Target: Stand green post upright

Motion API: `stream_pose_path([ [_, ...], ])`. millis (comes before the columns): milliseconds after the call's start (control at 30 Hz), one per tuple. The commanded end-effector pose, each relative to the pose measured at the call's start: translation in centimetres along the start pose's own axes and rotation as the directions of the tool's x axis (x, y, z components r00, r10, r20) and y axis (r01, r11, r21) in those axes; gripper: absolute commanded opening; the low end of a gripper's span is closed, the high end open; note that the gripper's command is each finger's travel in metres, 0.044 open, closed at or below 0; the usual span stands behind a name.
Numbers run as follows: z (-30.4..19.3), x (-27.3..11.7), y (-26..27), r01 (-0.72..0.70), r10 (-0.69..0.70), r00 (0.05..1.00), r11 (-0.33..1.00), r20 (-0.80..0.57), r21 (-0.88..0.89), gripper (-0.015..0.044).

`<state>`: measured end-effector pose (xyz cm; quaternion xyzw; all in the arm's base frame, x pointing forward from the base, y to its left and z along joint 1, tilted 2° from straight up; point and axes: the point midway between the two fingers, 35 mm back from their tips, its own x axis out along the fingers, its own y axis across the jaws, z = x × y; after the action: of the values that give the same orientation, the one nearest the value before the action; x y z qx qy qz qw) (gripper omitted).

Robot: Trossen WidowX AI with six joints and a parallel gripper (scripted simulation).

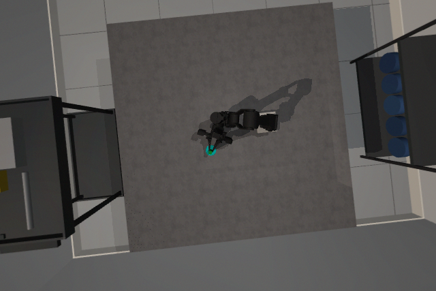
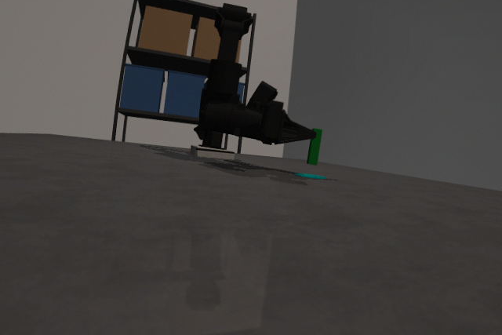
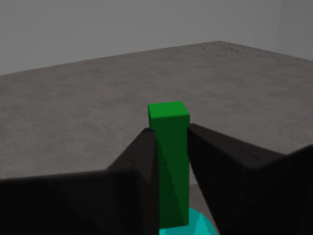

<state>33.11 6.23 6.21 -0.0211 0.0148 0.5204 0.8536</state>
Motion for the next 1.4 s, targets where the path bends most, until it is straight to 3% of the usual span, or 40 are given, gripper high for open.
stream_pose_path([
  [0, -1.3, 0.1, 0.0, 0.002, -0.002, 1.000, 1.000, -0.002, 0.008, 0.0023],
  [467, -2.0, 0.2, 0.1, 0.001, -0.001, 1.000, 1.000, -0.001, 0.006, 0.0023],
  [933, -2.0, 0.2, 0.1, 0.001, -0.001, 1.000, 1.000, -0.001, 0.006, 0.0390],
  [1367, 2.7, 0.0, -0.6, 0.007, -0.007, 1.000, 1.000, -0.005, 0.021, 0.0400],
])
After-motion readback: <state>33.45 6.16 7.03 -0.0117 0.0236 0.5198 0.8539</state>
